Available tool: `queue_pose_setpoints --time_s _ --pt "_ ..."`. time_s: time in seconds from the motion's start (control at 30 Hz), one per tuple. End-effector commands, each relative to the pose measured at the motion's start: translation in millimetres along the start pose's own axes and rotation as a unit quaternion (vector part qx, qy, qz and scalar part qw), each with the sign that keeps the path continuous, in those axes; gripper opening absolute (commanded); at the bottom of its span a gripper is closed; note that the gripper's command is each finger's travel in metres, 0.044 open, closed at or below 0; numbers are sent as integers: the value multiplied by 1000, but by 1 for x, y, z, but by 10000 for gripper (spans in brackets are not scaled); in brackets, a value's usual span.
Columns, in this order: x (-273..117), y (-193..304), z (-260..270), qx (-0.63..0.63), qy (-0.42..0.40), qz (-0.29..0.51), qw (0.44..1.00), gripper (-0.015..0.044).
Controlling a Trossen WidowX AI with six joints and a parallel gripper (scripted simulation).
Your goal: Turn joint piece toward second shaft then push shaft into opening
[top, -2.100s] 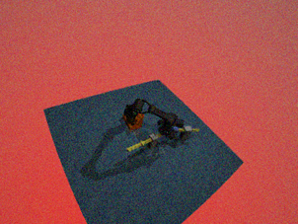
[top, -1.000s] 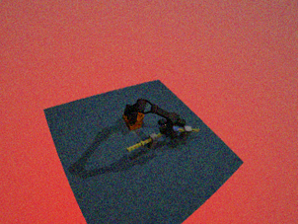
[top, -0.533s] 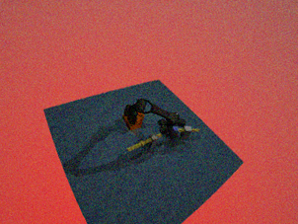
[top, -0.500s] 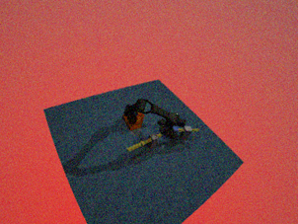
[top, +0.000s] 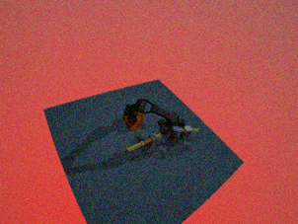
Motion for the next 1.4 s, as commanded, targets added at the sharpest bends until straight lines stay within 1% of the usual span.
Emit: queue_pose_setpoints --time_s 0.0,0.17,0.3,0.5,0.7,0.93,1.13,1.37 --pt "0 0 0 0 0 1 1000 440" --pt "-2 0 0 0 0 3 1000 440" --pt "-27 -7 -1 -5 0 38 999 440" --pt "-31 -7 0 -16 0 40 999 440" --pt "-49 -3 3 -115 -4 36 993 440" --pt "-71 0 6 -233 -7 30 972 440" --pt "-91 2 7 -331 -9 25 943 440" --pt "-113 3 6 -441 -9 18 897 440"
Point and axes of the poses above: the point midway between the two fingers, 35 mm back from their tips, its own x axis out along the fingers, its own z axis across the jaws, y = z × x, the point moved 6 cm from there along -x, back along the fingers, and after that the axes turned 1 degree about x, right-handed, at the moved point
